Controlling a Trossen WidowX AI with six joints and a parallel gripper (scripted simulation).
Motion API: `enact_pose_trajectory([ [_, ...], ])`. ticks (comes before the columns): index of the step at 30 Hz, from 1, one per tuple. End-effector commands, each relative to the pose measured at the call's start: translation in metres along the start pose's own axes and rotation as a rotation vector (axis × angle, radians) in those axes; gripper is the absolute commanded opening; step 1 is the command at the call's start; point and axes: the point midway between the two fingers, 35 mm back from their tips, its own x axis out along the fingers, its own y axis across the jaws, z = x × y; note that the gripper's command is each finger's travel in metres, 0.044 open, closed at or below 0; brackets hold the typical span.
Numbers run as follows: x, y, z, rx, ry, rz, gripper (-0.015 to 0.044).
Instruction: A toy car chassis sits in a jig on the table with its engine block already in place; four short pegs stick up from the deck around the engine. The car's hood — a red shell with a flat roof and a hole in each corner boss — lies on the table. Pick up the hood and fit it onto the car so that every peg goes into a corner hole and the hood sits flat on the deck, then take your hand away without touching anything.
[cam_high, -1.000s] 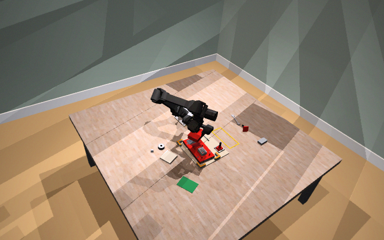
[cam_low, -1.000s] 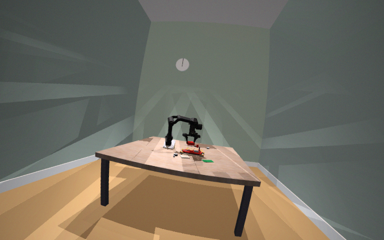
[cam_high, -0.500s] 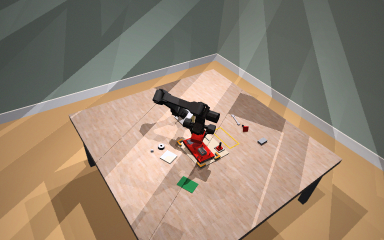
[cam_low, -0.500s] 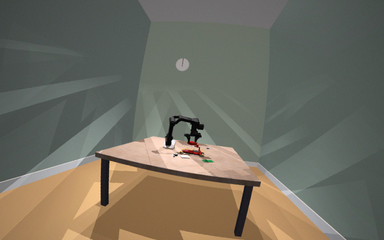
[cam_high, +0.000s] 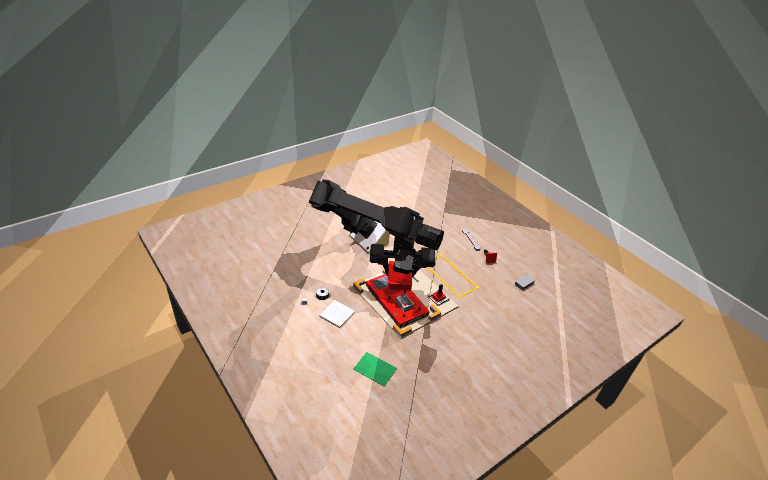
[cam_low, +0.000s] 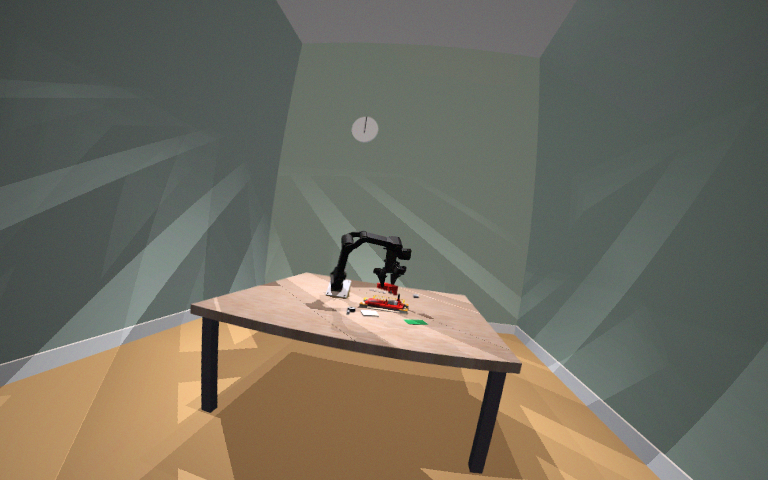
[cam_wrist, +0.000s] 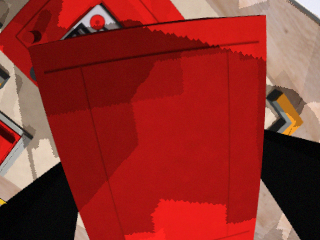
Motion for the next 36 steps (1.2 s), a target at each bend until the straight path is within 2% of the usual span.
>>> enact_pose_trajectory([
  [1,0.0,0.004,0.005,-0.086,-0.005,-0.004,0.0],
  [28,0.002,0.021,0.032,-0.557,-0.006,-0.008,0.0],
  [36,0.002,0.021,0.032,-0.582,-0.006,-0.008,0.0],
])
